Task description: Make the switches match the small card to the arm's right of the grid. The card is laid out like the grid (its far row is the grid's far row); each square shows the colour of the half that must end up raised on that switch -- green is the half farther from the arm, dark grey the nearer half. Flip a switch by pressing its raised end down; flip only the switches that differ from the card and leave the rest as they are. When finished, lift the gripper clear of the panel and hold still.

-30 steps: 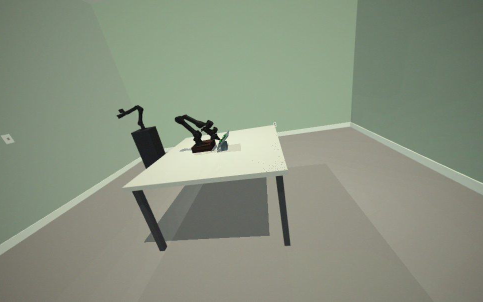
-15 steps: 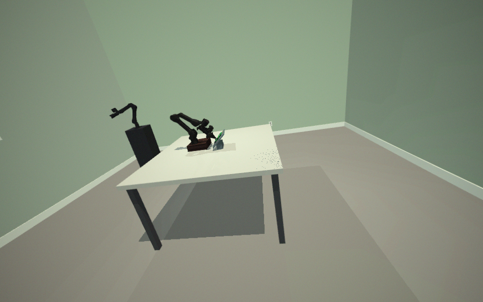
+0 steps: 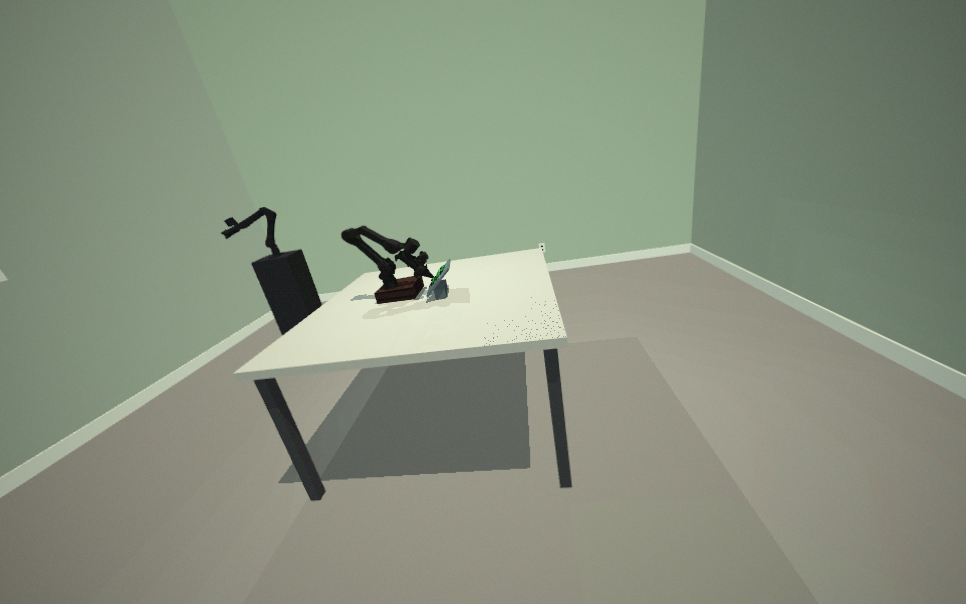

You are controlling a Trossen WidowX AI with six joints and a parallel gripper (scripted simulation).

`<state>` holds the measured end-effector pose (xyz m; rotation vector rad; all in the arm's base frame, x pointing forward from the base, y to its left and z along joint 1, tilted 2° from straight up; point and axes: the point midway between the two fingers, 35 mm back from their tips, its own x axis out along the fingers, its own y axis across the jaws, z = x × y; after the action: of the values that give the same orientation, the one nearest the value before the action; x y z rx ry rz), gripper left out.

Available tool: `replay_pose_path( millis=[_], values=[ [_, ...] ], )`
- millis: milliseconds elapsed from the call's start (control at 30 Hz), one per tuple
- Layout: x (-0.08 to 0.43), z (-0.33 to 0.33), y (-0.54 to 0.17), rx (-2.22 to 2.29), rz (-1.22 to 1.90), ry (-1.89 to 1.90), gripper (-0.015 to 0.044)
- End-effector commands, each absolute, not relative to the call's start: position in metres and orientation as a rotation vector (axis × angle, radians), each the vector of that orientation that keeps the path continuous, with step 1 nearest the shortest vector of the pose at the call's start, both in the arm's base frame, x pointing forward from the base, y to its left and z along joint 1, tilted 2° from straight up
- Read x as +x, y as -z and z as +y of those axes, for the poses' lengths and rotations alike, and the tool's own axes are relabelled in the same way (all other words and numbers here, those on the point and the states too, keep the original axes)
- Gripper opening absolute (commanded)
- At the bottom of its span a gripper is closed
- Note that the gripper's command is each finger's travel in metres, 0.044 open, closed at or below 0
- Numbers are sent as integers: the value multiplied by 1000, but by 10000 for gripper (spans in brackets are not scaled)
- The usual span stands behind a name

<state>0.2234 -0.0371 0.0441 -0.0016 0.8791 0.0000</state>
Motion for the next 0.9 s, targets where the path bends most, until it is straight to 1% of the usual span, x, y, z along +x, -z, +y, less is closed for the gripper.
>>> replay_pose_path(
  millis=[0, 867],
  values=[
    [223, -37, -42, 4, 884, 6, 0],
    [225, -37, -40, 4, 883, 6, 0]
  ],
)
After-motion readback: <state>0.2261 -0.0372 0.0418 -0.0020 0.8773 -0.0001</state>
